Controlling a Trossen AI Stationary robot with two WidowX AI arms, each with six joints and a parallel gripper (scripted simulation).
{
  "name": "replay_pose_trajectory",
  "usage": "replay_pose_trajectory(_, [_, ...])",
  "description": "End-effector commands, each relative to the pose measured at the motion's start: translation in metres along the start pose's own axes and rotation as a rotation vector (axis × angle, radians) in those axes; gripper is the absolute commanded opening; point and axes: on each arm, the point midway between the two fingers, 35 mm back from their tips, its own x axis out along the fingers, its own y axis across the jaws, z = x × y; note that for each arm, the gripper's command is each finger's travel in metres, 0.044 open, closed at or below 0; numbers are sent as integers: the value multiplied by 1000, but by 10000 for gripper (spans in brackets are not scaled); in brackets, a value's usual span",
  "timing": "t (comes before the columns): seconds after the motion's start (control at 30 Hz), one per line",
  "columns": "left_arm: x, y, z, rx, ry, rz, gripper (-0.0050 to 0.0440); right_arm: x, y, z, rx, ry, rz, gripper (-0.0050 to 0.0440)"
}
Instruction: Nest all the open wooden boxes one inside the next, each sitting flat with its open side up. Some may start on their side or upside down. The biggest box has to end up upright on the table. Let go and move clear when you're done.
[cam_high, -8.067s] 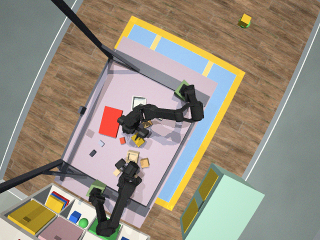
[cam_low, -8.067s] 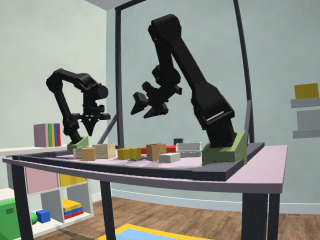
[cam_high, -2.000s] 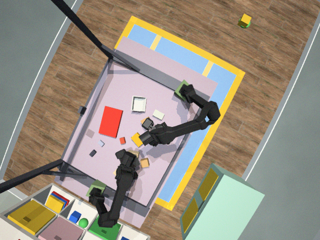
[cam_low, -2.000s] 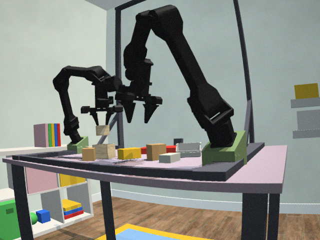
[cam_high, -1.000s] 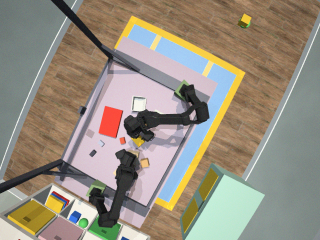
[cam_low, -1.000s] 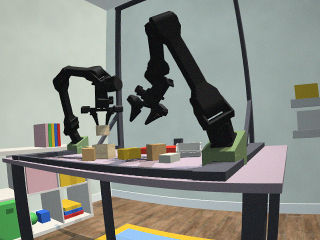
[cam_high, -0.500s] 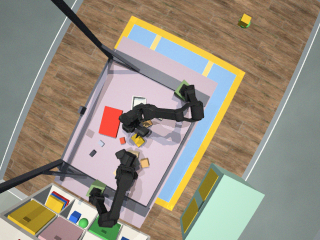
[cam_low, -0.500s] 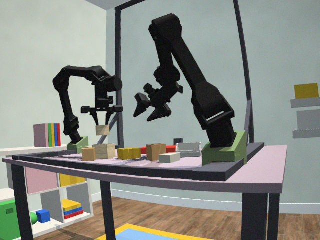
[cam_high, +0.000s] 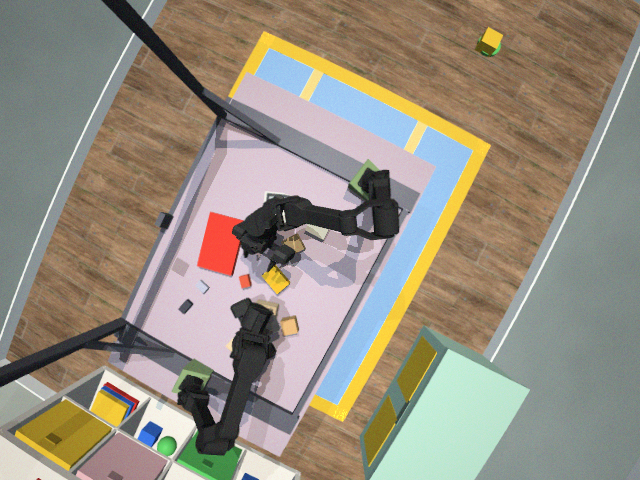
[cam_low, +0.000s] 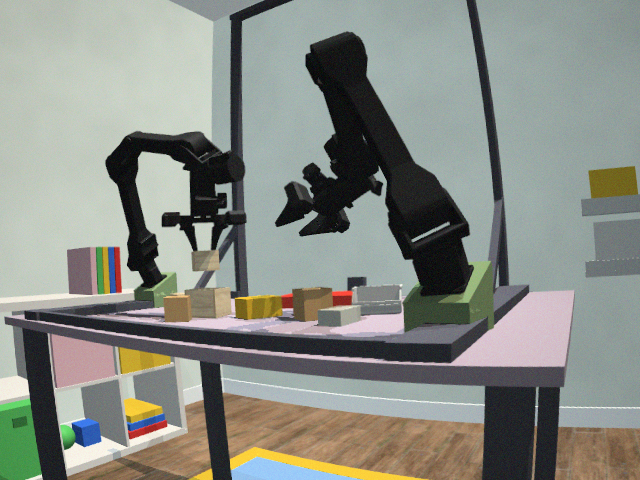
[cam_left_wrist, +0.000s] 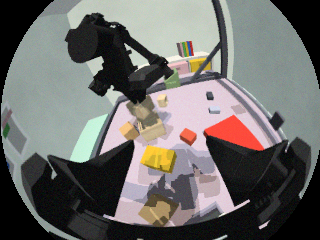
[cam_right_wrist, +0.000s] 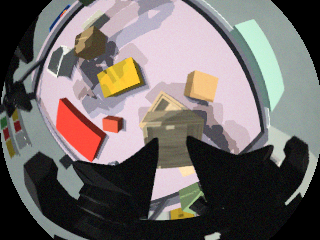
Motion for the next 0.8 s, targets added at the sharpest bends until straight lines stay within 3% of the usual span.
replay_pose_trajectory(0.0, [-8,-2,4,-16,-58,29,400,-6,1,4,12,-17,11,232])
replay_pose_trajectory(0.77, [-40,-3,-2,-101,-172,132,400,-6,1,4,12,-17,11,232])
